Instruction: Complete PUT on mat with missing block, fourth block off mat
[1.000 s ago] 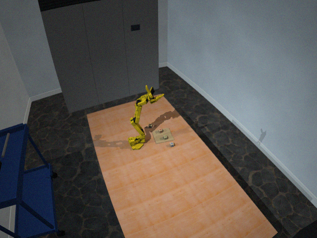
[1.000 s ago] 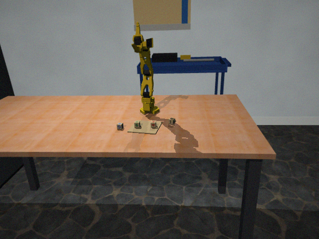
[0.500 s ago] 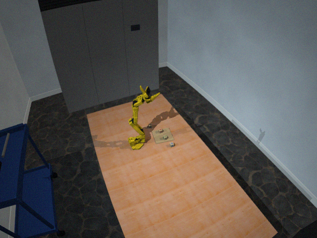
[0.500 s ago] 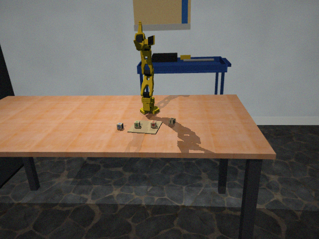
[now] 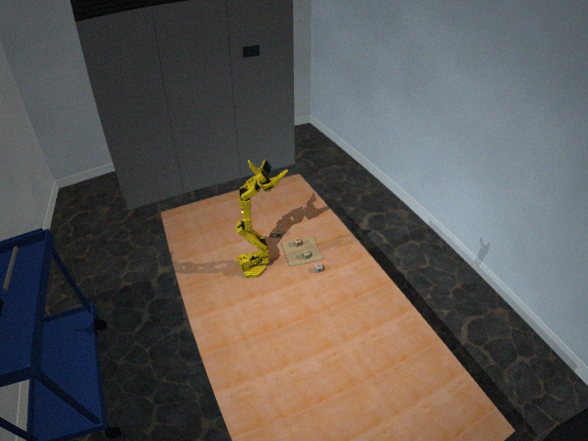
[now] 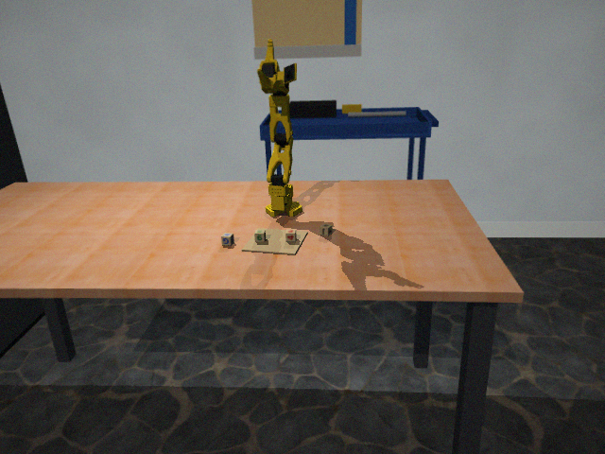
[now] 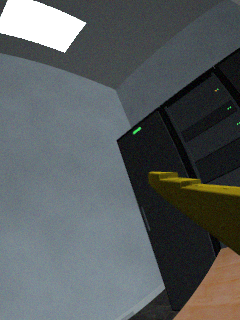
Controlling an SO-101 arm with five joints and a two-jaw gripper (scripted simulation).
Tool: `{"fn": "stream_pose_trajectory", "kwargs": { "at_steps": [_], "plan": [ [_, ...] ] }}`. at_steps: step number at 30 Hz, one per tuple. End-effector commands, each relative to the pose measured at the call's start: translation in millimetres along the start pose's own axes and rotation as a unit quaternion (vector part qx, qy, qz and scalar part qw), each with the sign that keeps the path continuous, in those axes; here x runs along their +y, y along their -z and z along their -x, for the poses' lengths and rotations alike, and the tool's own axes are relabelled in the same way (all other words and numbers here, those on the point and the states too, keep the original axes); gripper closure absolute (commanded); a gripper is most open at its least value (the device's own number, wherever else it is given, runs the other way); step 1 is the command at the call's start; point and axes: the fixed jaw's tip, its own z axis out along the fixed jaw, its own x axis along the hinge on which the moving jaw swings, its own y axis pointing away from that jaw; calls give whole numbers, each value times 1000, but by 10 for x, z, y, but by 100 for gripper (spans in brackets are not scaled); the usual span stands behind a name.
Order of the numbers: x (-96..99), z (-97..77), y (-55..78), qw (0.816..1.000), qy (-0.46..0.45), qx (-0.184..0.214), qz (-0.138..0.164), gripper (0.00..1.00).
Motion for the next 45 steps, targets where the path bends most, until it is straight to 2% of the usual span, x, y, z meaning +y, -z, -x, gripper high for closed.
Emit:
{"fn": "stream_pose_trajectory", "kwargs": {
  "at_steps": [1, 10, 18, 26, 35, 45],
  "plan": [
    [-50, 1, 27, 1000, -1, -1, -13, 0],
    [-236, 15, 242, 998, -1, -4, -57, 0],
    [-259, 17, 271, 998, -1, -4, -62, 0],
    [-412, 28, 487, 995, -1, -8, -103, 0],
    [-442, 31, 533, 994, -1, -8, -111, 0],
    [-564, 40, 746, 989, -1, -11, -149, 0]
  ]
}}
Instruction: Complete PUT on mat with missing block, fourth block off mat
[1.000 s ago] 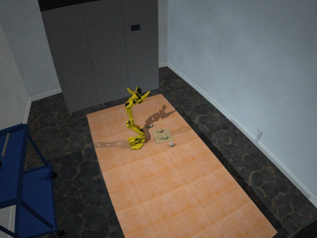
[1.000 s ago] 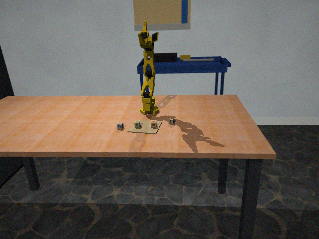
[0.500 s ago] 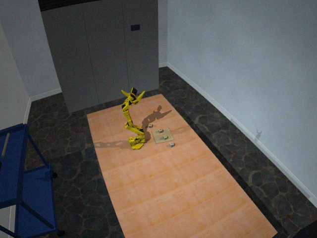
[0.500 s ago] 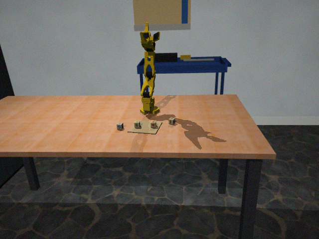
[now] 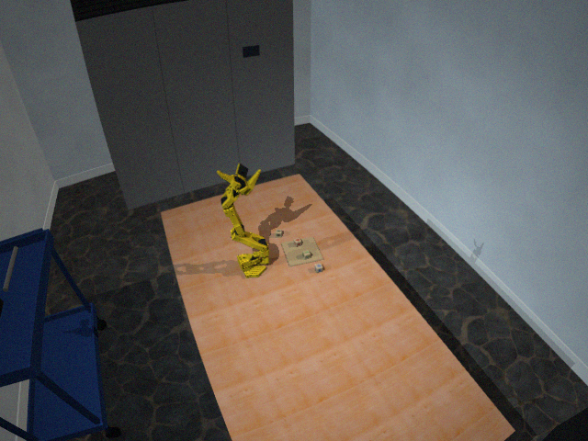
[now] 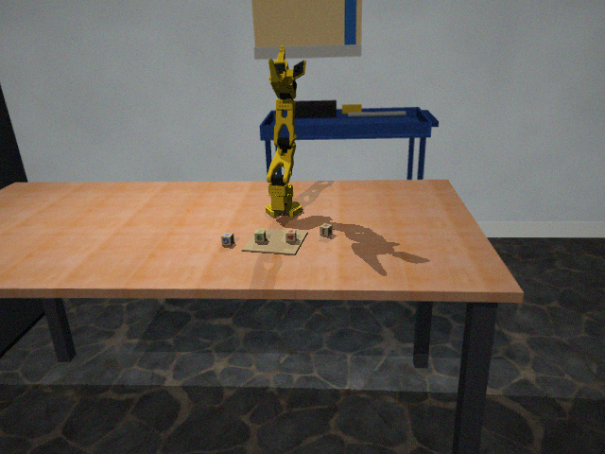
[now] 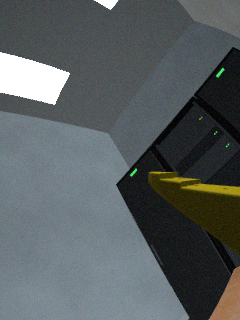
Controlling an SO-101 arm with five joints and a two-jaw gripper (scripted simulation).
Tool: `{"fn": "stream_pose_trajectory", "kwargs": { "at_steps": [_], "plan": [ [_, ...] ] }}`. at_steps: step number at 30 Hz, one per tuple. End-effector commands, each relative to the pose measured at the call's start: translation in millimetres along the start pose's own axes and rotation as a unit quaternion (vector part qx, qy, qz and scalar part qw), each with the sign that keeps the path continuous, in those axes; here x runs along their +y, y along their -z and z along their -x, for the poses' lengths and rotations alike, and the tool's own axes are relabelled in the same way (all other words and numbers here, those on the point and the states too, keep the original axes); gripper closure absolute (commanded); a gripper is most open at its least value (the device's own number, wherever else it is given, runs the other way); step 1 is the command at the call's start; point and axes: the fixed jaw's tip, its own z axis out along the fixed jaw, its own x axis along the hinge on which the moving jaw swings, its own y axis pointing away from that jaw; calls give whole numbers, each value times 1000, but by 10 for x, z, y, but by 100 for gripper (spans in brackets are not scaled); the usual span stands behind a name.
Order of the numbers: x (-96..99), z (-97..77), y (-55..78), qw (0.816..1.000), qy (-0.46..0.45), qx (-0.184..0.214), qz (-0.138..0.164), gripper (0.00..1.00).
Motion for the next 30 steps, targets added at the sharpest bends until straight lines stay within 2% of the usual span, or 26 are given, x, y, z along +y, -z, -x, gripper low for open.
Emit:
{"fn": "stream_pose_trajectory", "kwargs": {
  "at_steps": [1, 7, 15, 24, 30],
  "plan": [
    [-28, -1, 13, 1000, 0, 0, -8, 0],
    [-13, -2, 7, 1000, -4, 0, -4, 0],
    [209, -7, -66, 998, -47, 3, 50, 0],
    [258, -8, -79, 996, -57, 5, 62, 0],
    [430, -10, -116, 991, -89, 11, 103, 0]
  ]
}}
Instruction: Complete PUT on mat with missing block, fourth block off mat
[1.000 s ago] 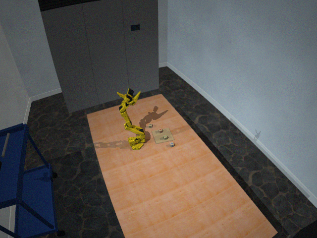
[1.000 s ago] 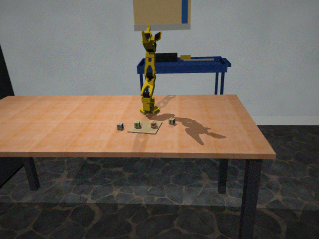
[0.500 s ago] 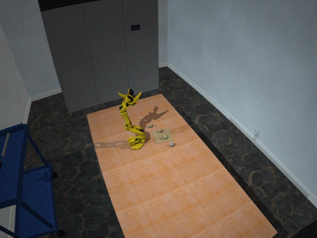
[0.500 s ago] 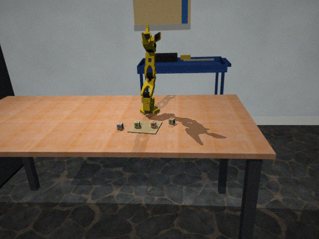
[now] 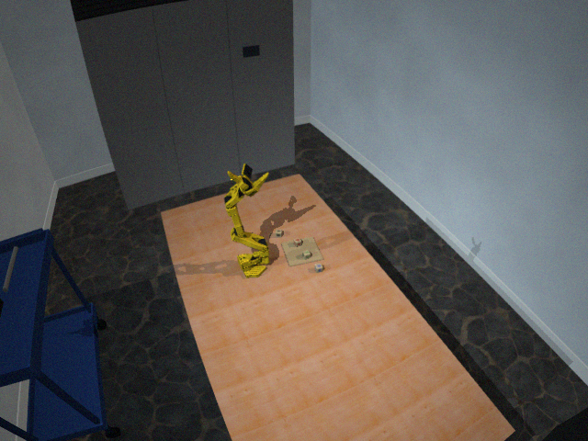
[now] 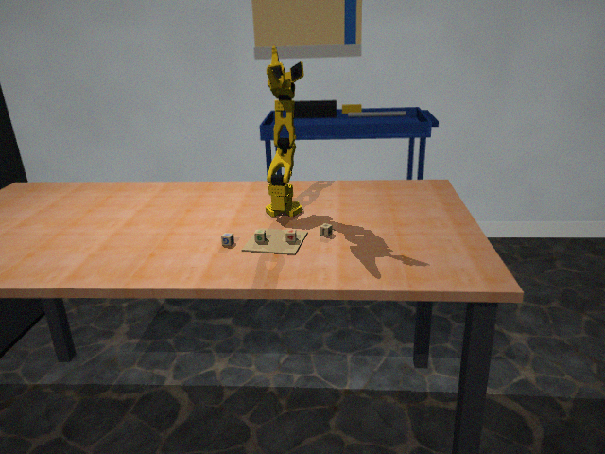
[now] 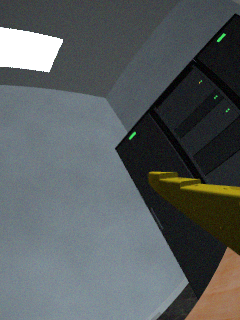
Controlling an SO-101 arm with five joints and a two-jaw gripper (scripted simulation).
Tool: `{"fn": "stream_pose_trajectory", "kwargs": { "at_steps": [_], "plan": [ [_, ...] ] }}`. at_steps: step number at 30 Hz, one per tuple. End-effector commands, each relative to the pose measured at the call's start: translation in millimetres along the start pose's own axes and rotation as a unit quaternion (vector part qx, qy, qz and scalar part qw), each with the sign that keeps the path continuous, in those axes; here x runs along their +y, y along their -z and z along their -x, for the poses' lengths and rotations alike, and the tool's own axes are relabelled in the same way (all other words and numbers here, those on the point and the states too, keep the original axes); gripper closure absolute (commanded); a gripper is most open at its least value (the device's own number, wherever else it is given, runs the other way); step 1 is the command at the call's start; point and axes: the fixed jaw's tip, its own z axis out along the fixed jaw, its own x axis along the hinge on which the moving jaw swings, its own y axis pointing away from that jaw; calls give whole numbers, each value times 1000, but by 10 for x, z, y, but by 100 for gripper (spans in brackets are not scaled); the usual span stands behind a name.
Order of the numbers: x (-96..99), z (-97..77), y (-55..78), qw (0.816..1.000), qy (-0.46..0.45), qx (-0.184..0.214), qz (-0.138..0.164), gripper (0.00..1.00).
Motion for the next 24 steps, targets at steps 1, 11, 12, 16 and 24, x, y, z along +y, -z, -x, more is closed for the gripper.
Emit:
{"fn": "stream_pose_trajectory", "kwargs": {
  "at_steps": [1, 11, 12, 16, 24],
  "plan": [
    [135, -23, -77, 999, -24, 5, 33, 0],
    [205, -34, -99, 998, -38, 9, 51, 0],
    [222, -36, -104, 998, -41, 10, 55, 0],
    [340, -53, -134, 994, -64, 17, 83, 0],
    [457, -69, -158, 990, -86, 25, 111, 0]
  ]
}}
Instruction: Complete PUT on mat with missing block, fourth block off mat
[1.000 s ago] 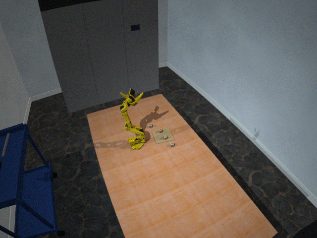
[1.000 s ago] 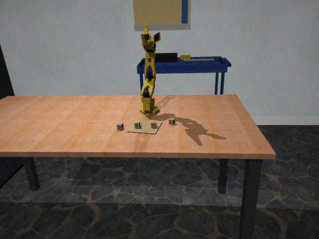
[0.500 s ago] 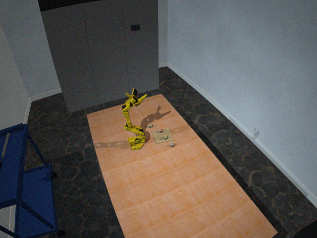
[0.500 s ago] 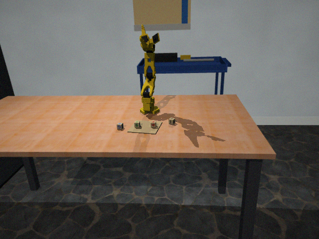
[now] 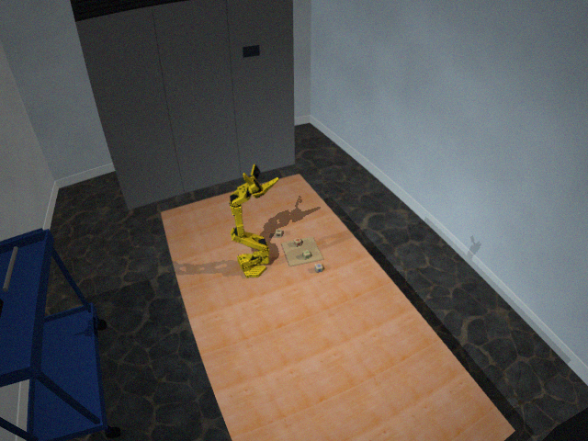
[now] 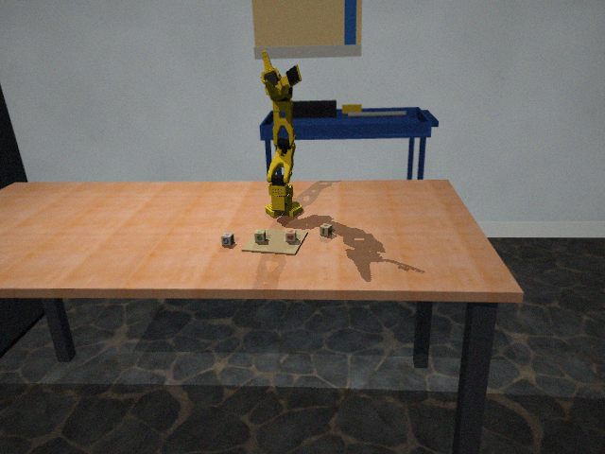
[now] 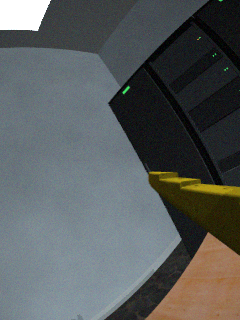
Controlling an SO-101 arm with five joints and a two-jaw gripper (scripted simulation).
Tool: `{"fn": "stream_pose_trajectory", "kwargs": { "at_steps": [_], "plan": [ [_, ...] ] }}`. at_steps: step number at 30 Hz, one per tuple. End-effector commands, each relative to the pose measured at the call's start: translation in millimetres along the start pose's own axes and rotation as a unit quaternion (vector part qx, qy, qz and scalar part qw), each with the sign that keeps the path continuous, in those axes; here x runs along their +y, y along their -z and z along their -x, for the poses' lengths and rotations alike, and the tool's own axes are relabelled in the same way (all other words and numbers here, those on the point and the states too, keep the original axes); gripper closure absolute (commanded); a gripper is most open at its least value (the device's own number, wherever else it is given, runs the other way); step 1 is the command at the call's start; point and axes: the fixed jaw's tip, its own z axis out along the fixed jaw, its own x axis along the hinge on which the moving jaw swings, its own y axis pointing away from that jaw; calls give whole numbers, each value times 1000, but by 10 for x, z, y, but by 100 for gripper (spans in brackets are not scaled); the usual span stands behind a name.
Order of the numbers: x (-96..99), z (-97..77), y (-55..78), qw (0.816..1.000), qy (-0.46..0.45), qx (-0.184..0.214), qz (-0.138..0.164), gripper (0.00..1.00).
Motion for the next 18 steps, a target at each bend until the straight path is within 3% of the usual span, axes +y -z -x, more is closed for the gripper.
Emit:
{"fn": "stream_pose_trajectory", "kwargs": {
  "at_steps": [1, 5, 13, 18],
  "plan": [
    [36, -11, -40, 1000, -8, 2, 10, 0],
    [66, -20, -52, 1000, -14, 5, 18, 0],
    [270, -80, -122, 996, -56, 24, 69, 0],
    [284, -84, -126, 995, -59, 25, 72, 0]
  ]
}}
